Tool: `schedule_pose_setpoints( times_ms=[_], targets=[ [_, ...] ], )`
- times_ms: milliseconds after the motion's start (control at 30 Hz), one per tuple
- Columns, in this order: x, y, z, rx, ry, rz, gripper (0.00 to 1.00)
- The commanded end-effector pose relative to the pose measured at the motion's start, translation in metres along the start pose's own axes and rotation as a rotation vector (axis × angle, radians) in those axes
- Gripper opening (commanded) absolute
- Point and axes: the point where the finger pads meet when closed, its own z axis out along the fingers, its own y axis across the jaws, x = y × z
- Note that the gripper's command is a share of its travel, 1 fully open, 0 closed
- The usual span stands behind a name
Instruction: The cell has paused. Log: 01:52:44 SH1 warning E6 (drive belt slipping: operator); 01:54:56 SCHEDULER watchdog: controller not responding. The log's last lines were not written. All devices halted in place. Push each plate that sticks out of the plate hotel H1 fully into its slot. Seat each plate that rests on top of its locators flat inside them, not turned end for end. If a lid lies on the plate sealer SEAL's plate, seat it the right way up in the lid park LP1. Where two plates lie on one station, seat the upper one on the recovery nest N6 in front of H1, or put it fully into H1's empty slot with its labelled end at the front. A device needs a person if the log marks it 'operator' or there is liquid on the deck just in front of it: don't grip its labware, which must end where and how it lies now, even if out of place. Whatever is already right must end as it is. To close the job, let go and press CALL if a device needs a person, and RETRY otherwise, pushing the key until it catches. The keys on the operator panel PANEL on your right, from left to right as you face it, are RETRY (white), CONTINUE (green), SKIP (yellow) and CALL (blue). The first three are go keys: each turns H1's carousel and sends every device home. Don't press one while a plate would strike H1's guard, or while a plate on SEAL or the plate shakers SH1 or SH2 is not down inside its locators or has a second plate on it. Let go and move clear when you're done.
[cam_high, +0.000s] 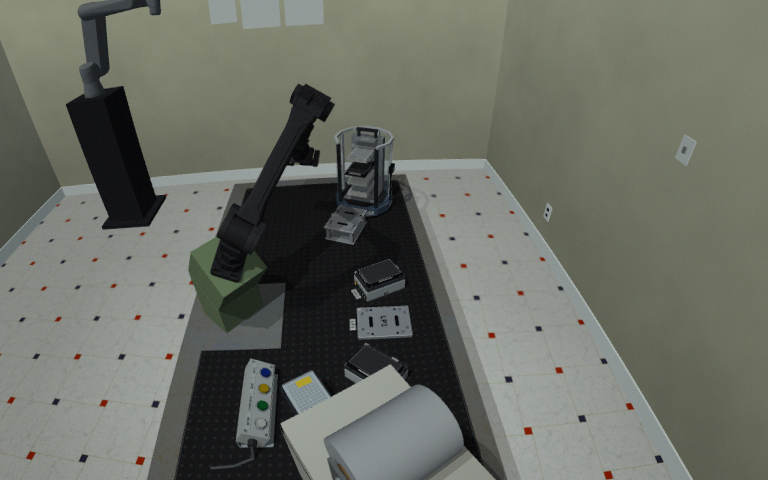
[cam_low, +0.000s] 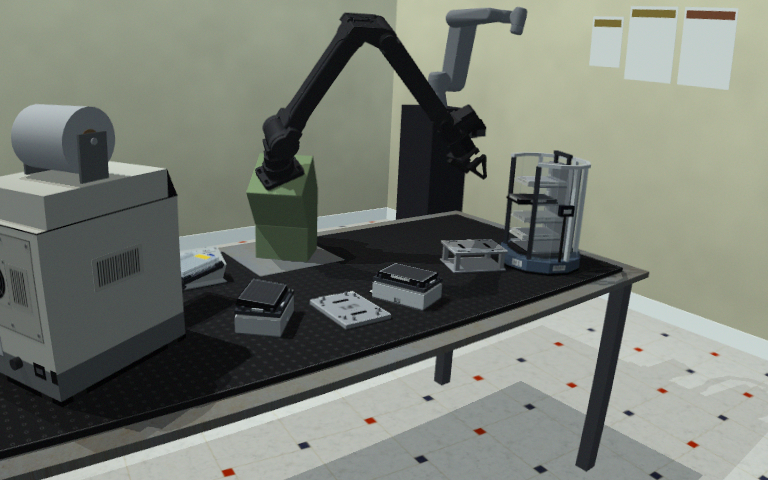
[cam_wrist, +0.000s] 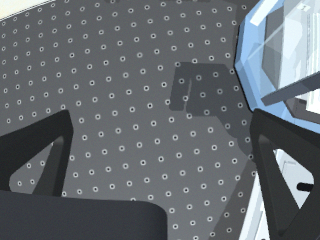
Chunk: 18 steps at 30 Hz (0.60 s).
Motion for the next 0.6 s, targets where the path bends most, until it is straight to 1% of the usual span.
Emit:
schedule_pose_setpoints(
  times_ms=[0,133,200,233,300,567],
  targets=[
    [-0.01,-0.002,-0.015,0.012,-0.041,0.022,1.0],
    [-0.005,0.001,-0.021,0.01,-0.043,0.018,1.0],
    [-0.005,0.001,-0.021,0.01,-0.043,0.018,1.0],
    [0.017,0.008,-0.005,0.002,-0.002,0.013,1.0],
    [0.003,-0.003,-0.021,0.013,-0.035,0.027,1.0],
    [0.013,0.003,-0.033,0.011,-0.042,0.019,1.0]
  ],
)
